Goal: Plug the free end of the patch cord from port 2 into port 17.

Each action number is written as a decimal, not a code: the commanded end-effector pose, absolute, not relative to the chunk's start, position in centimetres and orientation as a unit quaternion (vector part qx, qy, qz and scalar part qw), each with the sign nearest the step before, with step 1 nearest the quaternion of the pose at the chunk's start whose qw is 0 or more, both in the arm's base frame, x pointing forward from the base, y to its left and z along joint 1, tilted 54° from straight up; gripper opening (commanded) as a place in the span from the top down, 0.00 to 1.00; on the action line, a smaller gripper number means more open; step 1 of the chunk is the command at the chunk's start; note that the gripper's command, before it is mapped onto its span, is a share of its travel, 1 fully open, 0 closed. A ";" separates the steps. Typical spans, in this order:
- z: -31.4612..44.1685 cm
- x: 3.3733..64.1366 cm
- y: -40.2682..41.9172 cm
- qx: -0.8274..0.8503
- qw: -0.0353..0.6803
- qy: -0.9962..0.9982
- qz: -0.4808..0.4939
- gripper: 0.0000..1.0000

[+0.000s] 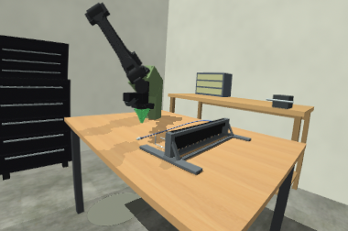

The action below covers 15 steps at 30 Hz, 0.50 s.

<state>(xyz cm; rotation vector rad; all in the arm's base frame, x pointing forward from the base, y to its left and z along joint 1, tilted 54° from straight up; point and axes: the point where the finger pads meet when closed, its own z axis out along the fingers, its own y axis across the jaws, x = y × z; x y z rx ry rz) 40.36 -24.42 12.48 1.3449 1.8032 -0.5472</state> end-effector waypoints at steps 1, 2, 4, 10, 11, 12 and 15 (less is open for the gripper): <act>11.6 40.3 -24.4 0.537 0.397 0.712 -0.215 1.00; 11.6 40.4 -24.5 0.537 0.397 0.712 -0.215 1.00; 11.7 40.5 -24.5 0.538 0.398 0.711 -0.215 1.00; 11.9 40.6 -24.6 0.538 0.400 0.710 -0.215 1.00; 11.9 40.6 -24.7 0.539 0.400 0.710 -0.214 1.00; 11.9 40.6 -24.7 0.539 0.401 0.710 -0.214 1.00; 12.0 40.7 -24.7 0.539 0.401 0.709 -0.214 1.00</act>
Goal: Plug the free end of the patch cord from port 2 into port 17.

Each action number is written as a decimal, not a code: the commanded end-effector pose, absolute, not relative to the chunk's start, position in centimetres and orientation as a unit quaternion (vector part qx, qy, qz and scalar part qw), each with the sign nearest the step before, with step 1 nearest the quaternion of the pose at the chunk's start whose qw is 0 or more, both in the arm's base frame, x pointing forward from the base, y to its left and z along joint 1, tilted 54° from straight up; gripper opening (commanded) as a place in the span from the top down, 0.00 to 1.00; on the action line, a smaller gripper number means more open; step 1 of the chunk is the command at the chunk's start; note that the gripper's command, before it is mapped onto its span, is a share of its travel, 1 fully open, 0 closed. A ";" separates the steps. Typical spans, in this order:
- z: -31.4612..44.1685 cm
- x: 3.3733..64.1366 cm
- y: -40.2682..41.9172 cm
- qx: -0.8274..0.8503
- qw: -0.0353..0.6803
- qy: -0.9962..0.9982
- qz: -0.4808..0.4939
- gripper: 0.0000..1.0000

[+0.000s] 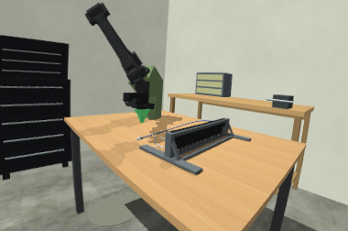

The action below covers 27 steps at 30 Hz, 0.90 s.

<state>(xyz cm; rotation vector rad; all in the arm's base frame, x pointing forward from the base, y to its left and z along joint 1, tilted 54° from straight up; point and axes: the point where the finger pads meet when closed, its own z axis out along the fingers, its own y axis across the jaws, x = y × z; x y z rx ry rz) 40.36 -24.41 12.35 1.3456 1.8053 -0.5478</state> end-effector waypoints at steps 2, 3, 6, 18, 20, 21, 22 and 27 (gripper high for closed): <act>12.1 40.7 -24.8 0.539 0.402 0.709 -0.214 1.00; 12.1 40.7 -24.8 0.539 0.402 0.708 -0.214 1.00; 12.2 40.8 -24.8 0.540 0.402 0.708 -0.214 1.00; 12.4 40.8 -25.0 0.541 0.403 0.706 -0.214 1.00; 12.3 40.7 -25.0 0.541 0.402 0.707 -0.215 1.00; 12.2 40.7 -25.0 0.541 0.402 0.707 -0.215 1.00; 12.2 40.6 -25.0 0.541 0.401 0.707 -0.215 1.00; 12.0 40.5 -25.0 0.541 0.400 0.708 -0.216 0.64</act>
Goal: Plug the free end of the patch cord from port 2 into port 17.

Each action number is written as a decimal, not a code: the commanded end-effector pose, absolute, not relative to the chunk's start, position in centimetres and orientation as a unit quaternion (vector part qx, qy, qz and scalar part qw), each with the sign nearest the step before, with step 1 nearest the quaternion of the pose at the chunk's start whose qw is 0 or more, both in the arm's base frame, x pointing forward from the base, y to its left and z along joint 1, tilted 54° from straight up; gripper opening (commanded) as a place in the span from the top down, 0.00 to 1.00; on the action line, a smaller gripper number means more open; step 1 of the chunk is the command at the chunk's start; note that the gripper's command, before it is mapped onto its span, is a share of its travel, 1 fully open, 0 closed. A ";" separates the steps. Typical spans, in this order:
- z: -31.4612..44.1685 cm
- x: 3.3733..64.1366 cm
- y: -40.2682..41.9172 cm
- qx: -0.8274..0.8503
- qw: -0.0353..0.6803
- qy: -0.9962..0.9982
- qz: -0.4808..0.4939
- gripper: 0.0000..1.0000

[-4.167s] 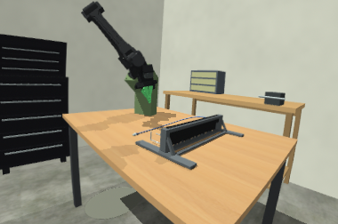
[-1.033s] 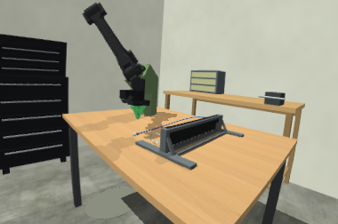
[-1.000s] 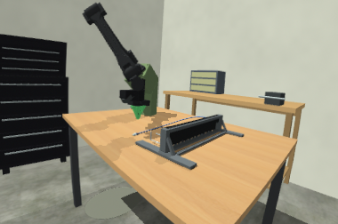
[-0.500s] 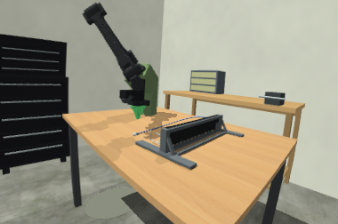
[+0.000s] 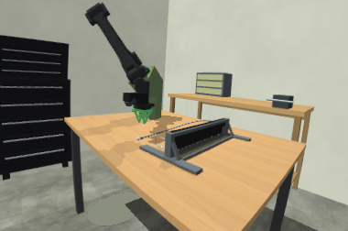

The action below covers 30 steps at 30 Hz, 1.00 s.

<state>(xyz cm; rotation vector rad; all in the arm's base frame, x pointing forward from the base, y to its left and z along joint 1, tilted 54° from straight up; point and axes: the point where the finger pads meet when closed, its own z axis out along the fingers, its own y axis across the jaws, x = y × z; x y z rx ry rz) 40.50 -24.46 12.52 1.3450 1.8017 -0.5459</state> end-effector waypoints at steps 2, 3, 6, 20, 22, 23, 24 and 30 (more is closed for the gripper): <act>11.9 40.4 -25.0 0.541 0.399 0.708 -0.216 0.64; 11.9 40.4 -25.0 0.541 0.399 0.708 -0.216 0.64; 11.8 40.3 -24.9 0.541 0.398 0.708 -0.217 0.64; 11.7 40.1 -25.0 0.541 0.396 0.709 -0.217 0.64; 11.8 40.2 -25.0 0.542 0.397 0.709 -0.217 0.64; 11.8 40.2 -25.0 0.542 0.397 0.708 -0.217 0.64; 11.8 40.2 -25.0 0.542 0.398 0.708 -0.217 0.64; 12.0 40.3 -25.0 0.541 0.399 0.708 -0.216 0.64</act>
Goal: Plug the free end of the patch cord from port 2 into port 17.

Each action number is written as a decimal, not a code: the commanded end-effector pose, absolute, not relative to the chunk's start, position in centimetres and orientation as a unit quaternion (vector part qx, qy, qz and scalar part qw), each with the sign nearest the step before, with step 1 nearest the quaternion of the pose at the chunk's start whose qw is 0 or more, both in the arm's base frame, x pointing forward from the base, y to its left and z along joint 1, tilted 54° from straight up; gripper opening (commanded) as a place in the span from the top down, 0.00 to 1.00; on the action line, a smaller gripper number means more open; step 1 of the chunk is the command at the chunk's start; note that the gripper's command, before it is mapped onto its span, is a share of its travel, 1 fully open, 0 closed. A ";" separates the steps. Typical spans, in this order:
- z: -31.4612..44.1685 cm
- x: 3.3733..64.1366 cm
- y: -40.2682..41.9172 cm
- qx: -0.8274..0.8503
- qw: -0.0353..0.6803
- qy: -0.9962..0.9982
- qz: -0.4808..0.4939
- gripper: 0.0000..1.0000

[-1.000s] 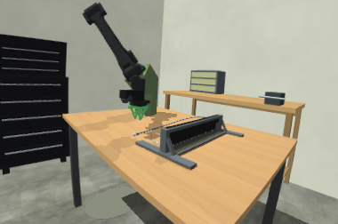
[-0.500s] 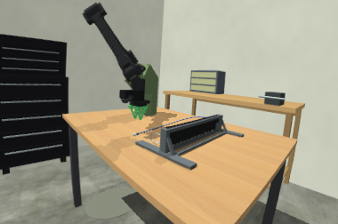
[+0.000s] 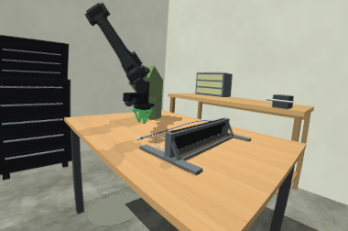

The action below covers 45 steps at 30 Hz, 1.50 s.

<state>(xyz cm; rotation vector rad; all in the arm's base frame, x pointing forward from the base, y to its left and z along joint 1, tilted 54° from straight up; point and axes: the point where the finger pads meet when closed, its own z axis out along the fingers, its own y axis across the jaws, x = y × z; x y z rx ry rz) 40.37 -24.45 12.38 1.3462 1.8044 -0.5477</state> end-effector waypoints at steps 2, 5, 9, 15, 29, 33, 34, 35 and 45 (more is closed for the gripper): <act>12.0 40.4 -25.0 0.541 0.399 0.708 -0.216 0.64; 12.0 40.4 -25.0 0.541 0.399 0.708 -0.216 0.64; 12.0 40.5 -25.1 0.541 0.401 0.707 -0.216 0.64; 12.0 40.8 -25.5 0.537 0.402 0.709 -0.217 0.64; 11.0 41.5 -26.9 0.534 0.403 0.711 -0.218 0.64; 10.5 41.8 -27.5 0.533 0.403 0.711 -0.219 0.64; 10.4 41.8 -27.6 0.533 0.403 0.711 -0.219 0.64; 10.2 41.9 -27.8 0.533 0.402 0.711 -0.219 0.64; 9.2 42.3 -28.9 0.533 0.402 0.712 -0.219 0.64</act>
